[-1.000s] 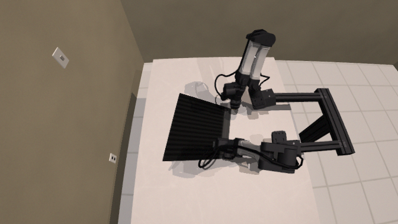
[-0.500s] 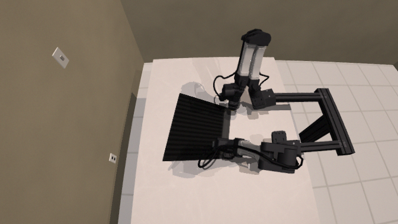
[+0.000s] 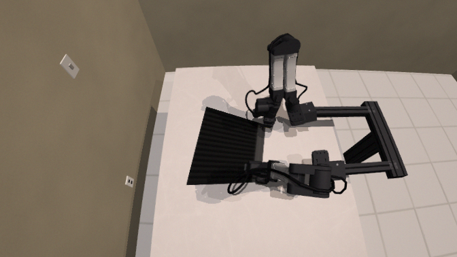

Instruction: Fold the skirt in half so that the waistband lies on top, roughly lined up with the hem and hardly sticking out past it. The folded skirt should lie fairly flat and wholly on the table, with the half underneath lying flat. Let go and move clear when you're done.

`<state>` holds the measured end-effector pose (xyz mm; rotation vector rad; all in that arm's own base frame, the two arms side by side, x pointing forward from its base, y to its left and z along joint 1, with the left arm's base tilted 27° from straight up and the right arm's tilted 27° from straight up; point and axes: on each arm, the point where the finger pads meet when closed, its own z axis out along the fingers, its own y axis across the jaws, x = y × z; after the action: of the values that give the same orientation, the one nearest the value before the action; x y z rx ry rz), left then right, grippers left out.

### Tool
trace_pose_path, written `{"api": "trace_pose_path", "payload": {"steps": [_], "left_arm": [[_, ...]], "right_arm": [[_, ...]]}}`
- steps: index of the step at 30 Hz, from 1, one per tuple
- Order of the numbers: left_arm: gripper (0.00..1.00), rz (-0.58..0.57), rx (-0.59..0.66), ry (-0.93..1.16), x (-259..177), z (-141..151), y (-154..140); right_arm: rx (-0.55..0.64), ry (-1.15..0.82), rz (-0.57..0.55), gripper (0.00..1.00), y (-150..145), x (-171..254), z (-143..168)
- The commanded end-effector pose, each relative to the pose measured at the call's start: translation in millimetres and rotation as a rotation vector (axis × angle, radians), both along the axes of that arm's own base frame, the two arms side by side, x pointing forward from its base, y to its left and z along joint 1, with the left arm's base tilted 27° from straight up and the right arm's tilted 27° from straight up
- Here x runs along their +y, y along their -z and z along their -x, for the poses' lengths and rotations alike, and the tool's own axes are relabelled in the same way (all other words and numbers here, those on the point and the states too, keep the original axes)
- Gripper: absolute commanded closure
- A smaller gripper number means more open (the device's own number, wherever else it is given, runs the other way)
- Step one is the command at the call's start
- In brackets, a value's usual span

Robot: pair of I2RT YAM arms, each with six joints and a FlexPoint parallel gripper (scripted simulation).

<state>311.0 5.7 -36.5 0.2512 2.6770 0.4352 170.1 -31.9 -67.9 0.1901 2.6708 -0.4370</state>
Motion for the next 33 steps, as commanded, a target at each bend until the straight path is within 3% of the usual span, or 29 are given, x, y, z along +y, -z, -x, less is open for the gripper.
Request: {"api": "trace_pose_path", "payload": {"steps": [1,12,33], "left_arm": [[0.52,0.006,-0.012,0.014,4.6,-6.5,13.9],[0.52,0.009,-0.038,0.014,13.4,-25.9,33.7],[0.52,0.008,-0.03,0.012,14.4,-23.6,35.8]], "right_arm": [[-0.073,-0.032,-0.02,0.52,11.8,0.1,-21.9],[-0.072,-0.032,-0.02,0.52,37.0,-9.7,-29.5],[-0.093,-0.03,-0.021,0.52,35.9,-9.4,-39.4]]}}
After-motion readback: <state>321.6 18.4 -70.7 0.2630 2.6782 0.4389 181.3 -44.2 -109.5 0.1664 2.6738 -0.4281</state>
